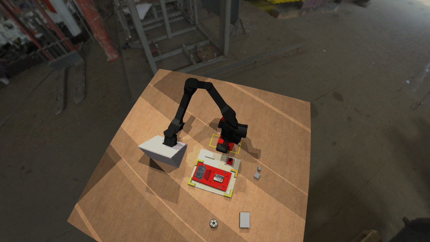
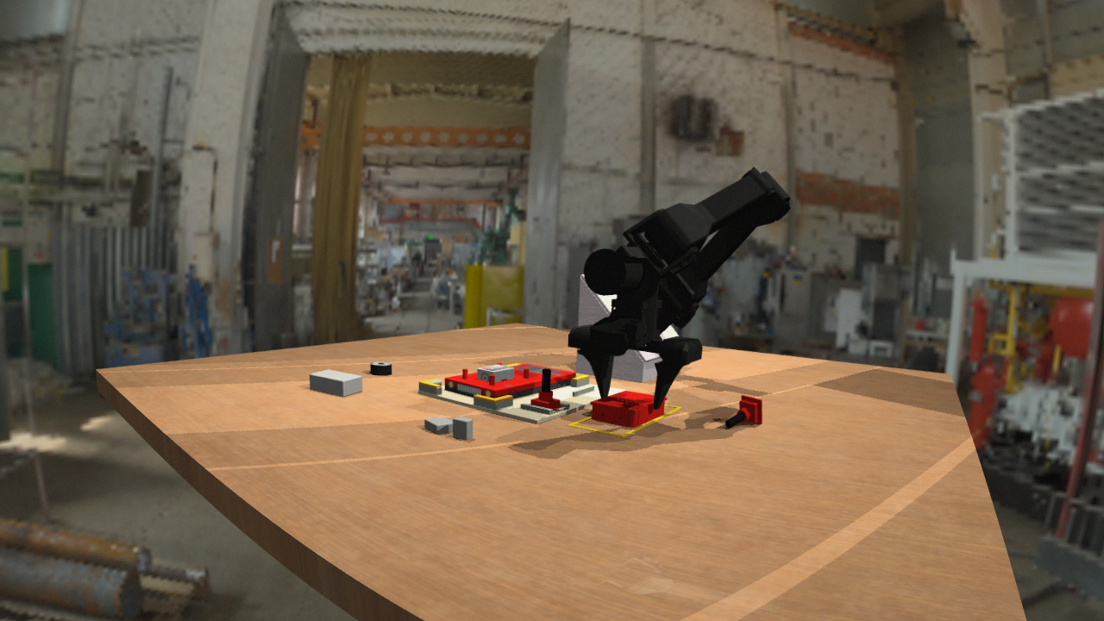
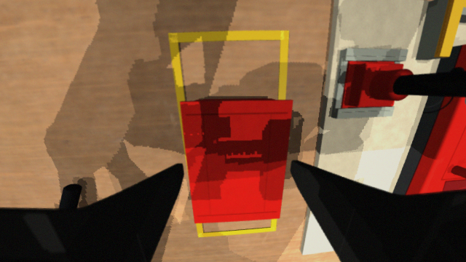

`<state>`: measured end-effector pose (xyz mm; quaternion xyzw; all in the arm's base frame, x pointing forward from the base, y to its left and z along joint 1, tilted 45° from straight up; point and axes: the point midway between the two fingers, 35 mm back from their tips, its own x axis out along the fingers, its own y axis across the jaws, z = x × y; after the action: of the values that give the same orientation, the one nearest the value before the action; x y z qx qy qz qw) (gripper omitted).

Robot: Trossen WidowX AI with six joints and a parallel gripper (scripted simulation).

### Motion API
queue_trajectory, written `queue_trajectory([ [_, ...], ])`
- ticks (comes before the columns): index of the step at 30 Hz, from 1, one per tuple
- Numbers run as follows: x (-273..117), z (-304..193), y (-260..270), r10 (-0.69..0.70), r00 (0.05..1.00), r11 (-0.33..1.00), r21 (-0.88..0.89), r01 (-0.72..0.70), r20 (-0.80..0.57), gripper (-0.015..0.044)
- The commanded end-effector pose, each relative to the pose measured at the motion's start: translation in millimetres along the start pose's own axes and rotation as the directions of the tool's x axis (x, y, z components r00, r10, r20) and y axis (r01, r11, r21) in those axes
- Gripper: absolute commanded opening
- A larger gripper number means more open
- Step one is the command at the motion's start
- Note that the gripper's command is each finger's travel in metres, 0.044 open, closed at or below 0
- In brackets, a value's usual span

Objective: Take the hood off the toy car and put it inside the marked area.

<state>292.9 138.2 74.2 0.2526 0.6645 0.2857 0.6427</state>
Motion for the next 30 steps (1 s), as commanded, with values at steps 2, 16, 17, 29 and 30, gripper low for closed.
queue_trajectory([
  [2, -34, 3, -1, 0.000, 1.000, 1.000, -0.004, 0.000, 0.007, 0.0440],
  [16, -67, 1, -1, 0.007, 1.000, 1.000, -0.003, -0.007, 0.006, 0.0440],
  [17, -67, 1, -1, 0.007, 1.000, 1.000, -0.003, -0.007, 0.006, 0.0440],
  [29, -67, 1, -1, 0.007, 1.000, 1.000, -0.003, -0.007, 0.006, 0.0440],
  [30, -67, 1, -1, 0.007, 1.000, 1.000, -0.003, -0.007, 0.006, 0.0440],
])
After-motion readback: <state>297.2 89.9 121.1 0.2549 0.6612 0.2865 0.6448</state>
